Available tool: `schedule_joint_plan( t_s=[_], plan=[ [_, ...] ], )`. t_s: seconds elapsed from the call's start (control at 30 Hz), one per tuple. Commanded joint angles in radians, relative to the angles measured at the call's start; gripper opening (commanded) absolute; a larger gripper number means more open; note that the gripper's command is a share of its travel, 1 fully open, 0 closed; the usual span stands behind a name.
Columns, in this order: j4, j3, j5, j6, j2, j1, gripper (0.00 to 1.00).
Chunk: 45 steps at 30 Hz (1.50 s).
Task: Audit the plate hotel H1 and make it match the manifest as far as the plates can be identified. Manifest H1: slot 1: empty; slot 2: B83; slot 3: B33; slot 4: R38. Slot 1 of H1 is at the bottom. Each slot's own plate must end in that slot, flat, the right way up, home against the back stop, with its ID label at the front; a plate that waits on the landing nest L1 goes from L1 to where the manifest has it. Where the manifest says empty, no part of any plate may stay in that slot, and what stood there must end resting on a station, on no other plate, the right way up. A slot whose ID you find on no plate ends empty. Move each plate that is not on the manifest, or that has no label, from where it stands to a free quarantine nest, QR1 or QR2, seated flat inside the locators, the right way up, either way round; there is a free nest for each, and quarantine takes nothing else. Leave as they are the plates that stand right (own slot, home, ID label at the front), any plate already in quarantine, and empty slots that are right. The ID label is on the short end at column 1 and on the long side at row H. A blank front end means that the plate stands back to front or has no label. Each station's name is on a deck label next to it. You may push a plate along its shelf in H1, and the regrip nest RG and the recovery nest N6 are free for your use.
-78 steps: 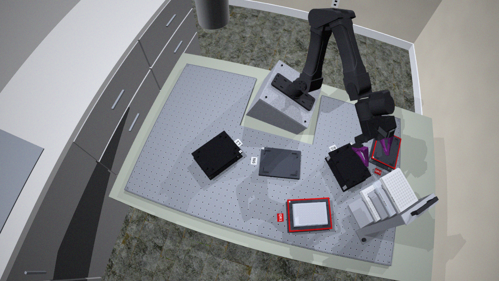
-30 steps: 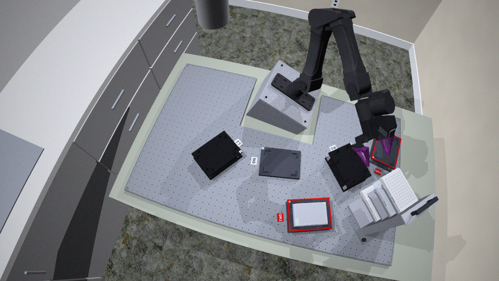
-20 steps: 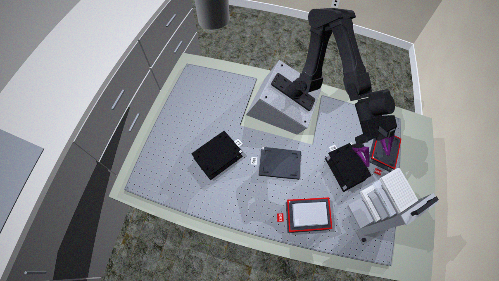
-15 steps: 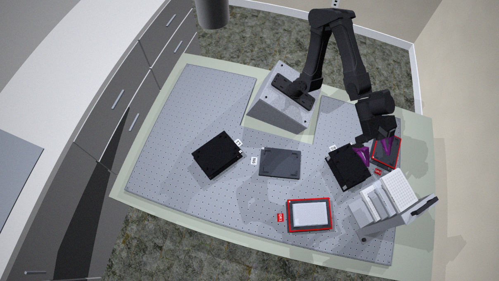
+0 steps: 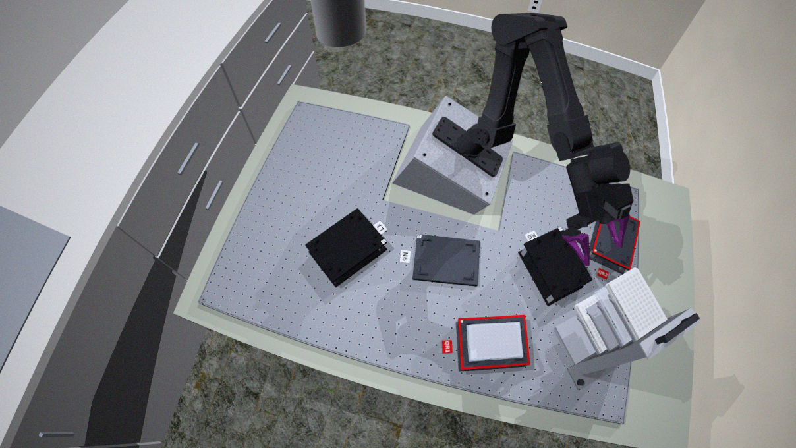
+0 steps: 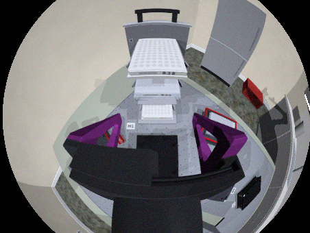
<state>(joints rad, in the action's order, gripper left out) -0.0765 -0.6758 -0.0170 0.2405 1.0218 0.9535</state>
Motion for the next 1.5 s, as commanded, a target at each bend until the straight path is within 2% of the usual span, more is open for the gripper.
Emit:
schedule_joint_plan(
  t_s=[0.0, 0.03, 0.4, 0.47, 0.5, 0.57, 0.7, 0.73, 0.97, 1.03, 1.07, 1.13, 1.47],
  plan=[
    [-0.02, 0.024, 0.013, 0.009, -0.042, 0.007, 1.0],
    [0.003, 0.029, 0.015, 0.009, -0.048, 0.005, 1.0],
    [0.038, 0.08, 0.026, 0.012, -0.131, 0.019, 1.0],
    [0.038, 0.08, 0.026, 0.012, -0.131, 0.019, 1.0],
    [0.042, 0.045, 0.027, 0.013, -0.143, 0.02, 1.0],
    [0.049, 0.094, 0.029, 0.013, -0.155, 0.026, 1.0],
    [0.032, 0.063, 0.03, 0.014, -0.16, 0.017, 1.0],
    [0.02, 0.099, 0.031, 0.014, -0.156, 0.024, 1.0],
    [-0.033, 0.135, 0.044, 0.017, -0.103, 0.042, 1.0],
    [-0.033, 0.135, 0.044, 0.017, -0.103, 0.042, 1.0],
    [-0.041, 0.1, 0.047, 0.018, -0.104, 0.036, 1.0],
    [-0.058, 0.15, 0.05, 0.019, -0.092, 0.049, 1.0],
    [-0.146, 0.193, 0.067, 0.023, -0.051, 0.064, 1.0]
  ],
)
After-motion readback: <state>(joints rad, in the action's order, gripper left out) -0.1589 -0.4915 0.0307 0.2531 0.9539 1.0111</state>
